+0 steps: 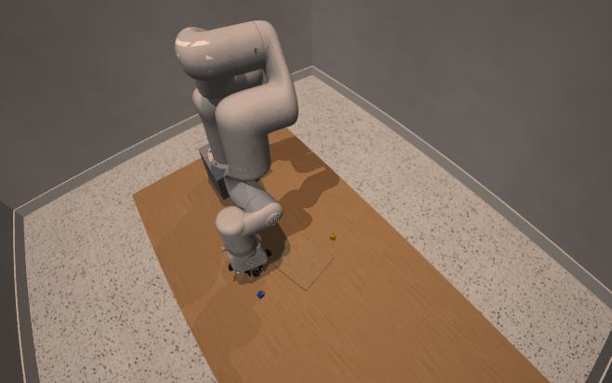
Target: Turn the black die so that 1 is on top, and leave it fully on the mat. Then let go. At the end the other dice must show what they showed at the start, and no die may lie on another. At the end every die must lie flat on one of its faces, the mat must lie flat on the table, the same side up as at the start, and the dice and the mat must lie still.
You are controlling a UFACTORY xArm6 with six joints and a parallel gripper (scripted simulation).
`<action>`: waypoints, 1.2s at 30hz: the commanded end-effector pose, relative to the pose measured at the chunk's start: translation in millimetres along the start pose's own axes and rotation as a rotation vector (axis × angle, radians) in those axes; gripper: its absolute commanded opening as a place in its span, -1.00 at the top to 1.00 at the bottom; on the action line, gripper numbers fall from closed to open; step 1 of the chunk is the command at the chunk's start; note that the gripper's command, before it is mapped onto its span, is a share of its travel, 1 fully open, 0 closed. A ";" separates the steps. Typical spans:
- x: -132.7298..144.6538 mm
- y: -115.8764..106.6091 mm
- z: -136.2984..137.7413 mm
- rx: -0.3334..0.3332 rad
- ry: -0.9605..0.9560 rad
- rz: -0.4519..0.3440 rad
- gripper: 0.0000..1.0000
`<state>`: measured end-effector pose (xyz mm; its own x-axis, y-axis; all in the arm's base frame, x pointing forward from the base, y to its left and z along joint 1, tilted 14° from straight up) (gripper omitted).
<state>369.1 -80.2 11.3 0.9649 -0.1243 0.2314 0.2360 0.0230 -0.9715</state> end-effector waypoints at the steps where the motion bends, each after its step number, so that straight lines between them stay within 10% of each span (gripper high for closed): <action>1: 0.9 -0.6 0.0 0.000 0.000 -0.002 0.38; 36: 1.0 18.2 0.0 0.000 0.000 -0.002 0.38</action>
Point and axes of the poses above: the point where the finger pads meet when closed, its own y axis out along the fingers, its own z axis across the jaws, x = y × z, the point moved 5 cm from there along -y, back along the fingers, and after that the axes turned 1 degree about y, right-handed, at the moved point
